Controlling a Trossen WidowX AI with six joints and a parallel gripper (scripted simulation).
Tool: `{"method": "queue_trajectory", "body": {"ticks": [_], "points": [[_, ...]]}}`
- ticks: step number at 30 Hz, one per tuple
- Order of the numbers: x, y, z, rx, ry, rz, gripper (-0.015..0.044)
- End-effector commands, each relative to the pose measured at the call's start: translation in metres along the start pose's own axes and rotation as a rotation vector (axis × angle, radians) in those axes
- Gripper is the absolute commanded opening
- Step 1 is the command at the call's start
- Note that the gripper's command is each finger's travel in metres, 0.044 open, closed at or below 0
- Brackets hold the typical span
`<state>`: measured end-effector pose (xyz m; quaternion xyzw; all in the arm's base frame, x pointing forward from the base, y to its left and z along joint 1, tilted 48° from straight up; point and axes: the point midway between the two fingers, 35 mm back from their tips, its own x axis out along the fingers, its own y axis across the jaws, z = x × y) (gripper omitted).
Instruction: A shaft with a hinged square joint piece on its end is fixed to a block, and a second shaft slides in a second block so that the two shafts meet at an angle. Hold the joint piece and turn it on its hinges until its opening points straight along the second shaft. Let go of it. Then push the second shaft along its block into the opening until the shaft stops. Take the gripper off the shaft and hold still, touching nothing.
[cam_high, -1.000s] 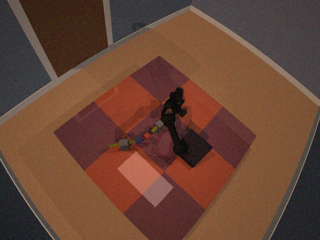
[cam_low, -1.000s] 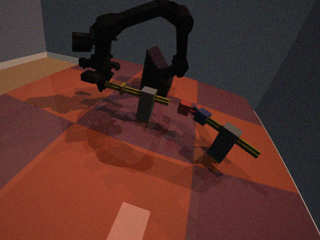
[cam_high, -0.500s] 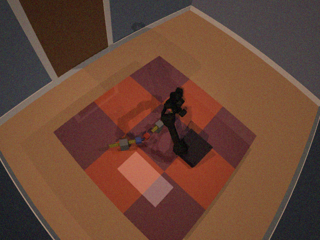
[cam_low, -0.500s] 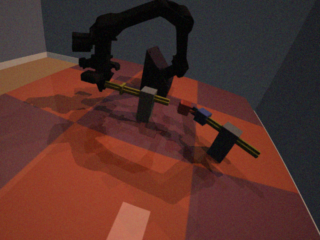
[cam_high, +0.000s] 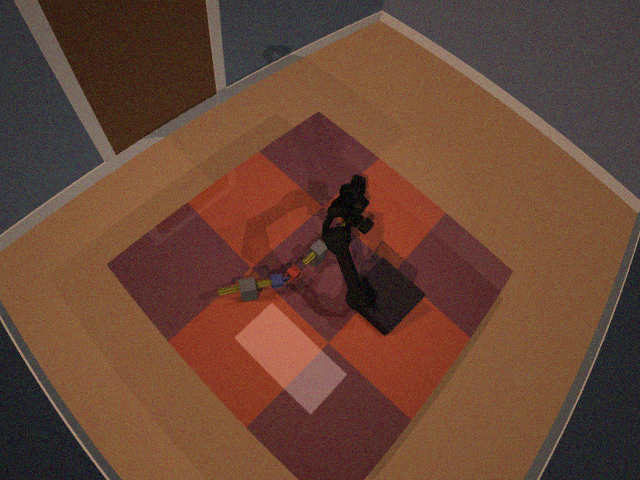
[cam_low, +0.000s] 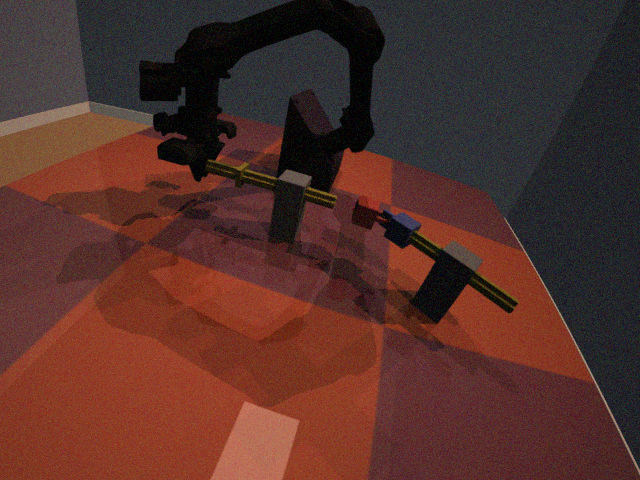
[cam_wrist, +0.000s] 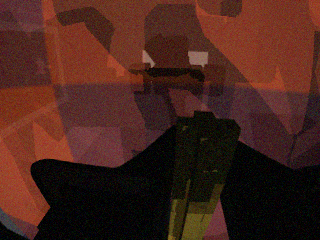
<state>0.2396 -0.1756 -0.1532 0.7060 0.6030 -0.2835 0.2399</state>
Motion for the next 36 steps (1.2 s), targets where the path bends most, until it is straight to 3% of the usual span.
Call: {"method": "queue_trajectory", "body": {"ticks": [1,13,21,36], "points": [[0.0,0.0,0.0,0.0,0.0,0.0,0.0067],[0.0,0.0,0.0,0.0,0.0,0.0,0.0067],[0.0,0.0,0.0,0.0,0.0,0.0,0.0],[0.0,0.0,-0.016,0.004,0.001,0.016,0.0]]}}
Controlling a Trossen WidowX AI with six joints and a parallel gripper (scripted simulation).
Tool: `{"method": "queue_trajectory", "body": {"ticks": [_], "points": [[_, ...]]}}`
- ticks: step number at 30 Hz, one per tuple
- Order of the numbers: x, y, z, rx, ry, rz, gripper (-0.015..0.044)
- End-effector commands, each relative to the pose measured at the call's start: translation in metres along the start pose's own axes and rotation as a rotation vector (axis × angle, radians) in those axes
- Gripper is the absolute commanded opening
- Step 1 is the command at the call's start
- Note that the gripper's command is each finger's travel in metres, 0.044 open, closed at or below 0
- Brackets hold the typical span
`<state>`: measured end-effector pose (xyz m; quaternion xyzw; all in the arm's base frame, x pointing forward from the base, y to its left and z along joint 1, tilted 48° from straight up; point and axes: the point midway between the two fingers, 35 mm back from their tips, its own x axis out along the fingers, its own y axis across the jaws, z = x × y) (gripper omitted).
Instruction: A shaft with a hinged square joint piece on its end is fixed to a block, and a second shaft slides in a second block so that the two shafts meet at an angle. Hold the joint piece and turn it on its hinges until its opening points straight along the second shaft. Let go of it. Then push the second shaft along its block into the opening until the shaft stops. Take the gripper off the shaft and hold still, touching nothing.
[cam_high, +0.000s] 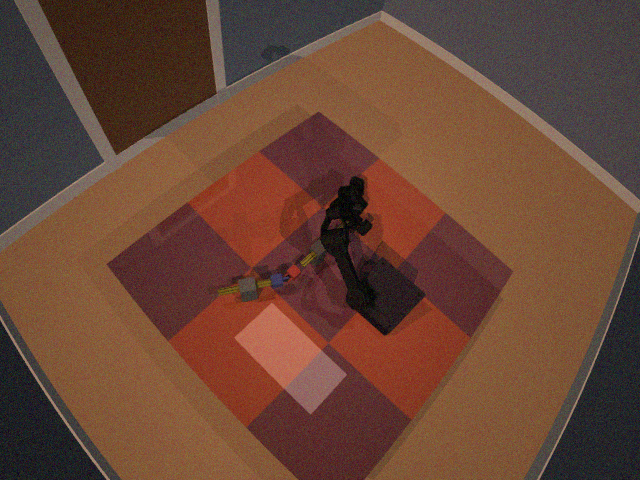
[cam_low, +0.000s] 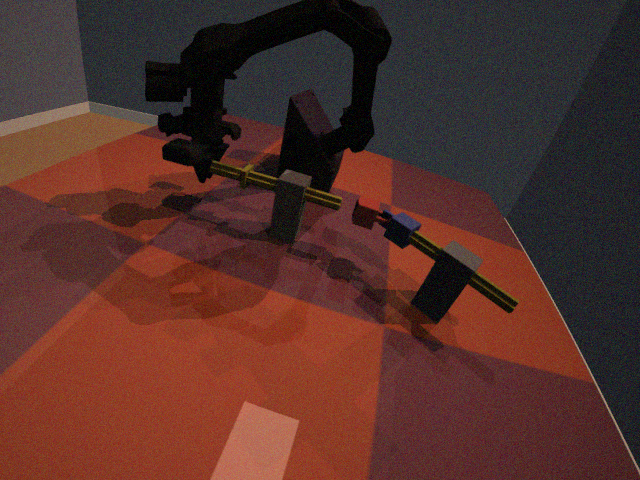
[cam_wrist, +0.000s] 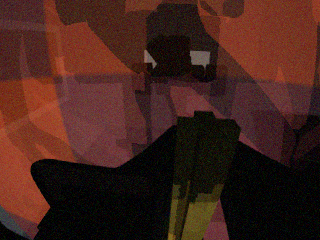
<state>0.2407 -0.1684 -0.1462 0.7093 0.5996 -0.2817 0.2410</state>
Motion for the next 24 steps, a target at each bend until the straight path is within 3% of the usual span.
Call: {"method": "queue_trajectory", "body": {"ticks": [1,24], "points": [[0.0,0.0,-0.007,0.004,0.0,0.007,0.0],[0.001,0.0,-0.041,0.006,0.003,0.01,0.0]]}}
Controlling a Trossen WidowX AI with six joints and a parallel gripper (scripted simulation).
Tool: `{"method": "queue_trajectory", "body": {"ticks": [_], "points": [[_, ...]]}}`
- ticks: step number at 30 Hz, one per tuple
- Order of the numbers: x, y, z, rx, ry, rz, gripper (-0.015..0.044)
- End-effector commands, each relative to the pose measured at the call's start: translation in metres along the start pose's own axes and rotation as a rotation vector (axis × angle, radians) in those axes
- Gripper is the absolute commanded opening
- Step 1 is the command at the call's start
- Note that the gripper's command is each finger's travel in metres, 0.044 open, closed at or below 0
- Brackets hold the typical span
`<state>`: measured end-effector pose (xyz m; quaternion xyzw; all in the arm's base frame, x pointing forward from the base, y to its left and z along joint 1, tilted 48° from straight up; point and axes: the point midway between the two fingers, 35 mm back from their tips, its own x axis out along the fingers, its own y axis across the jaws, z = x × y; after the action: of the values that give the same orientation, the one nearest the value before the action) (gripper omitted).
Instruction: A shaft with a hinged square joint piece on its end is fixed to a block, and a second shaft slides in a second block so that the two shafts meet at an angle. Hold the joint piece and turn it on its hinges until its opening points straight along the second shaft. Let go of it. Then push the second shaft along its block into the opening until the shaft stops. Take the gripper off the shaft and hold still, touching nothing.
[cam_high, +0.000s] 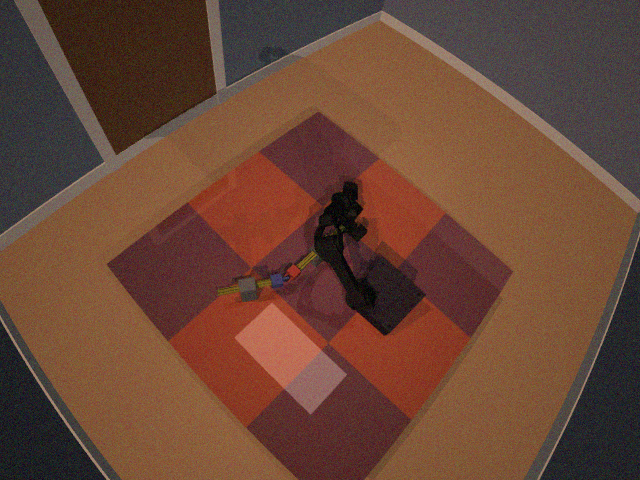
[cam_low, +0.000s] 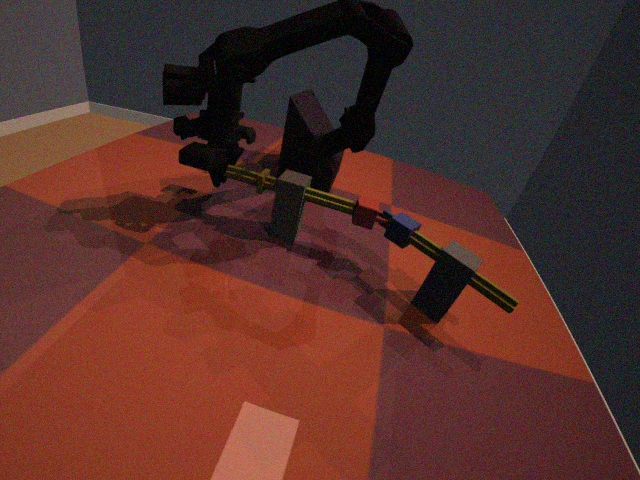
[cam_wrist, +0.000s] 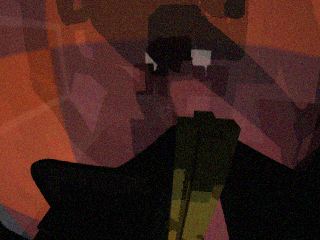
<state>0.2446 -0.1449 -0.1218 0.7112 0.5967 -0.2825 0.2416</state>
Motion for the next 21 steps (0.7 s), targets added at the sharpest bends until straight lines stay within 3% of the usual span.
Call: {"method": "queue_trajectory", "body": {"ticks": [1,21], "points": [[0.0,0.0,-0.009,0.003,0.005,0.004,0.0],[0.0,0.0,-0.029,0.002,0.001,-0.002,0.0]]}}
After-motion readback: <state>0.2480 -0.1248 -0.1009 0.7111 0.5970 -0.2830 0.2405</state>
